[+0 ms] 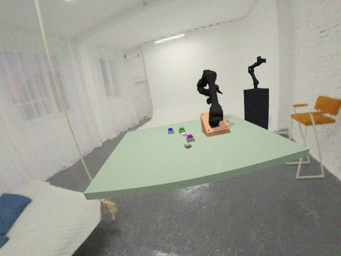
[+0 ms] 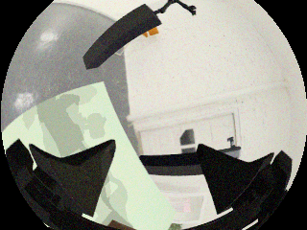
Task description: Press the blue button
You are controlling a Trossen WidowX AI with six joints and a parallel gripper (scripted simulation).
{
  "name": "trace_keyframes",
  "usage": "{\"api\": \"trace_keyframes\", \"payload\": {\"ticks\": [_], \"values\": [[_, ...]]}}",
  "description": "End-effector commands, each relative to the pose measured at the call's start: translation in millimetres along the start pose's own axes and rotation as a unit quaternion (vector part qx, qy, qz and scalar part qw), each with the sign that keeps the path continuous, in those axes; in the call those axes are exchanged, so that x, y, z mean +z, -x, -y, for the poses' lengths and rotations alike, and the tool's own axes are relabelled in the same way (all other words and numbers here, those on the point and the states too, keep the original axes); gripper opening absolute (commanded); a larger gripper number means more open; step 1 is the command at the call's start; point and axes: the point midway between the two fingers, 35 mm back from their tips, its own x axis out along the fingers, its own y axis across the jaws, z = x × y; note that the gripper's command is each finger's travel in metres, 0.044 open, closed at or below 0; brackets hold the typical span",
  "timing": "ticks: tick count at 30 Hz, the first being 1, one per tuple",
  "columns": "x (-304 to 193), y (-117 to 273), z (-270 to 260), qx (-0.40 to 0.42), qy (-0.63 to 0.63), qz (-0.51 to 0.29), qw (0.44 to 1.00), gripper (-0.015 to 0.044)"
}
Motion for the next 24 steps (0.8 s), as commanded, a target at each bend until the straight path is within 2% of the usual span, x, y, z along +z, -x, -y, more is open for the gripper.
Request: {"api": "trace_keyframes", "payload": {"ticks": [1,7,12,18,24], "values": [[0,3,-2,0.005,0.005,0.002,1.0,0.04],[-2,100,-64,0.143,0.179,0.063,0.971,0.04],[-34,189,-114,0.254,0.353,0.121,0.892,0.04],[-102,291,-158,0.362,0.543,0.192,0.733,0.04],[-193,379,-181,0.439,0.682,0.254,0.527,0.04]]}}
